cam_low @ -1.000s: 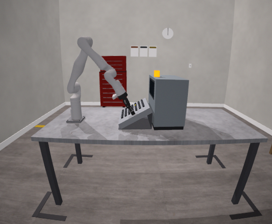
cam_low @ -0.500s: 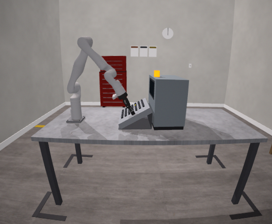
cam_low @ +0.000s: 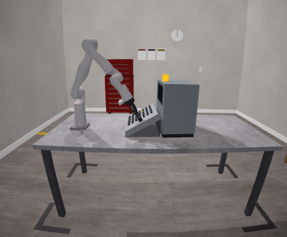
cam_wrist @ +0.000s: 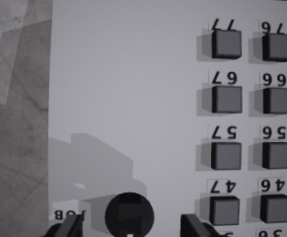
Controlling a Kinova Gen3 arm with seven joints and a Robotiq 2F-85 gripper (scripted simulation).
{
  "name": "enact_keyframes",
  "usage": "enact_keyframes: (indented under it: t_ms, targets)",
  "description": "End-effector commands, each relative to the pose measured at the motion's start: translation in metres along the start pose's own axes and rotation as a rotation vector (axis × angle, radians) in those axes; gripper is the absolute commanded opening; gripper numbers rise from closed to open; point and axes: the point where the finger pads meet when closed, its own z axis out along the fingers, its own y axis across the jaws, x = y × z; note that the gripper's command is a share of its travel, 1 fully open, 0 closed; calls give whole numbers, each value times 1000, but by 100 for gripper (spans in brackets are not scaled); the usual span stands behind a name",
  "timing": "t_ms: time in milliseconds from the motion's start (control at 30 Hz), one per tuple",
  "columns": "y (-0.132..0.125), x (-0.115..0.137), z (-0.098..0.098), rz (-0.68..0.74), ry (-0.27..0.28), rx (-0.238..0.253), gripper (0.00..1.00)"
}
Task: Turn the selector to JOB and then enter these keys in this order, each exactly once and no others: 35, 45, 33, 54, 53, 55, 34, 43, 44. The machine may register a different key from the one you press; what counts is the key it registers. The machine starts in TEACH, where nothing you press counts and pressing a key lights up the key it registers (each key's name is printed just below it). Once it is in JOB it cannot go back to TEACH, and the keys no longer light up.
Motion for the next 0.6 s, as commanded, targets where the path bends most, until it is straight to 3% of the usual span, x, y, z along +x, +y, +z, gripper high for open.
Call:
enact_keyframes:
  t_ms: [0, 567]
  targets:
    - [-2, -3, 1, 9, -6, 3, 60]
    - [-2, -4, 4, 9, -9, 5, 60]
